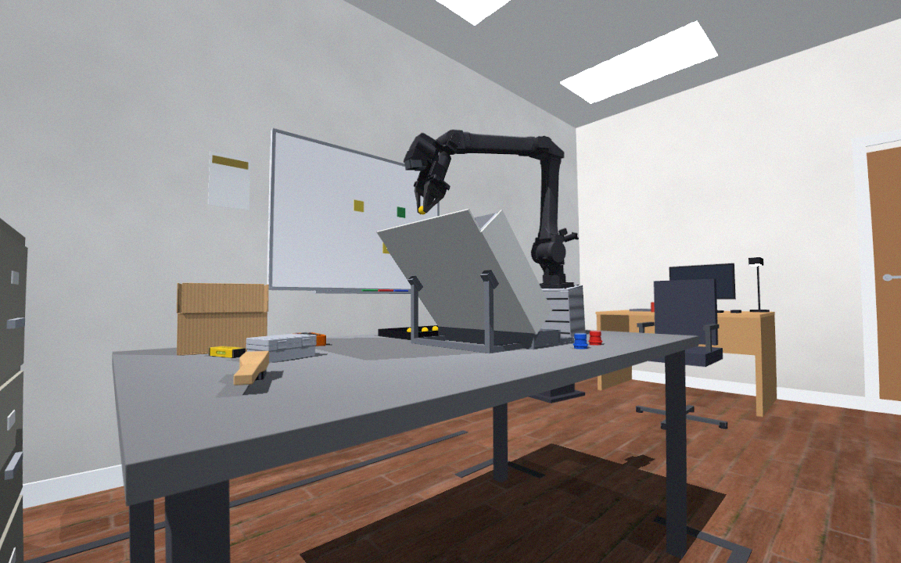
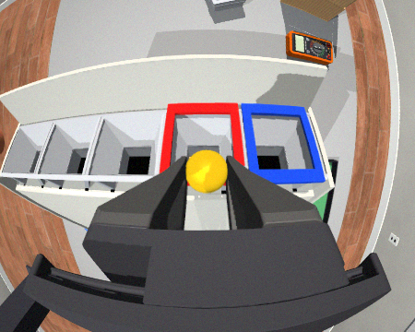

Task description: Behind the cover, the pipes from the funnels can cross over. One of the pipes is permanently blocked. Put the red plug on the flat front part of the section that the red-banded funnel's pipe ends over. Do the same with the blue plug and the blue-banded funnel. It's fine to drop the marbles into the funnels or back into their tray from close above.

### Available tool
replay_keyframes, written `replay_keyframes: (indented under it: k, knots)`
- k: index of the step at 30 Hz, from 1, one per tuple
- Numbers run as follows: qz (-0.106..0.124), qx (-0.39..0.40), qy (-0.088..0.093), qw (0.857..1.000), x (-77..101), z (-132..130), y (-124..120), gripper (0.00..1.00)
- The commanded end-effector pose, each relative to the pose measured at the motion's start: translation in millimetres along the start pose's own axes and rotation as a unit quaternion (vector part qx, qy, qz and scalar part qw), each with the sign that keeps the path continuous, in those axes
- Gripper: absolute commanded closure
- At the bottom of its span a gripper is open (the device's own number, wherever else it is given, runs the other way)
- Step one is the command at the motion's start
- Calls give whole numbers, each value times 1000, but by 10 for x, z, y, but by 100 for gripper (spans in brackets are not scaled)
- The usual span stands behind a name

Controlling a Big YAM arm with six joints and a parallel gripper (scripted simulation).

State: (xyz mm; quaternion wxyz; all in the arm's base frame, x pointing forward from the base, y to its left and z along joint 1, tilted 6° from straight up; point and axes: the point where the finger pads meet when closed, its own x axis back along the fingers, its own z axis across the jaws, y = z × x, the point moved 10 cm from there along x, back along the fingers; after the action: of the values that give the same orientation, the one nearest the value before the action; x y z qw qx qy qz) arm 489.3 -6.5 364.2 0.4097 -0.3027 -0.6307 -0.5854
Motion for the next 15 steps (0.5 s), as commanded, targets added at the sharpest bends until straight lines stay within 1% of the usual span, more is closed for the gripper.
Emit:
replay_keyframes:
  k: [1, 15]
  knots:
    - [-27, 1, 0, 1000, 146, 44, 183, 100]
    - [-25, 1, 0, 1000, 184, 68, 258, 100]
